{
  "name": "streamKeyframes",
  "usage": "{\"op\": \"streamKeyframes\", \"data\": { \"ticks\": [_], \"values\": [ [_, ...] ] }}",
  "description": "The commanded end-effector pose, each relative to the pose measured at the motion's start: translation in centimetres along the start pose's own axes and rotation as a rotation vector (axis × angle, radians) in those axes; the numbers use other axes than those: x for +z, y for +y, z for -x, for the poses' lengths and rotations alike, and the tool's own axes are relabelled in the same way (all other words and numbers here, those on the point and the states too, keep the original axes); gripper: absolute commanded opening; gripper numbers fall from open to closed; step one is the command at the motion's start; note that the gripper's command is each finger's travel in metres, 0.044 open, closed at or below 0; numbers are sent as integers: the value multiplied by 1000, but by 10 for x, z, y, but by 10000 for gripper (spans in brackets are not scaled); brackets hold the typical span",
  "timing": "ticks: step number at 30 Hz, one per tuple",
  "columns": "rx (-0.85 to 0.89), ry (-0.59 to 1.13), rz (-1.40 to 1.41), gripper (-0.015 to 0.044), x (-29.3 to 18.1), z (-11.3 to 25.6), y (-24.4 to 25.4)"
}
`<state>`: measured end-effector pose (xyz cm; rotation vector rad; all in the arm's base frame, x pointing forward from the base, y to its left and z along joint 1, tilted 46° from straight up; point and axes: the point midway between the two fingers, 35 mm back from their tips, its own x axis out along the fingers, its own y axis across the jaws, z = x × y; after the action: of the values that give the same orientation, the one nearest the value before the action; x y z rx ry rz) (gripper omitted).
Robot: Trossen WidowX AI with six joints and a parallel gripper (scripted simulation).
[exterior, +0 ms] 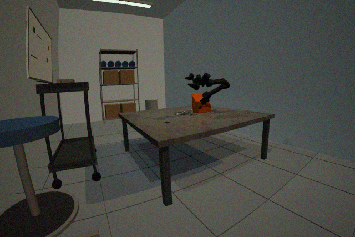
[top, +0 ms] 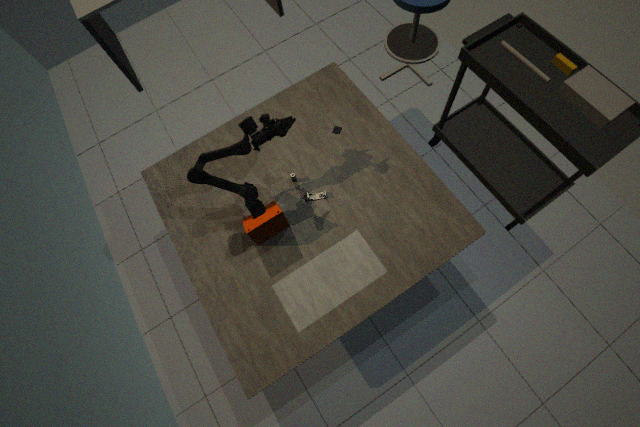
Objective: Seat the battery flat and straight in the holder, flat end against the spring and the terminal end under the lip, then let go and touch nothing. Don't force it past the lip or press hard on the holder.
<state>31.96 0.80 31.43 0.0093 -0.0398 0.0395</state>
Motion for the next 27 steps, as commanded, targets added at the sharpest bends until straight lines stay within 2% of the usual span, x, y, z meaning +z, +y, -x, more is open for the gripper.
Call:
{"op": "streamKeyframes", "data": {
  "ticks": [1, 4, 7, 11, 15, 20, 27],
  "values": [
    [4, 20, 1, 374, -4, -2, 0],
    [65, 304, -7, 295, -66, -14, 1],
    [130, 583, -57, 216, -124, -10, 2],
    [216, 939, -191, 111, -187, 16, 6],
    [296, 1275, -410, 6, -226, 56, 17],
    [368, 1643, -816, 0, -233, 103, 35],
    [372, 1677, -867, 0, -231, 106, 37]
  ]
}}
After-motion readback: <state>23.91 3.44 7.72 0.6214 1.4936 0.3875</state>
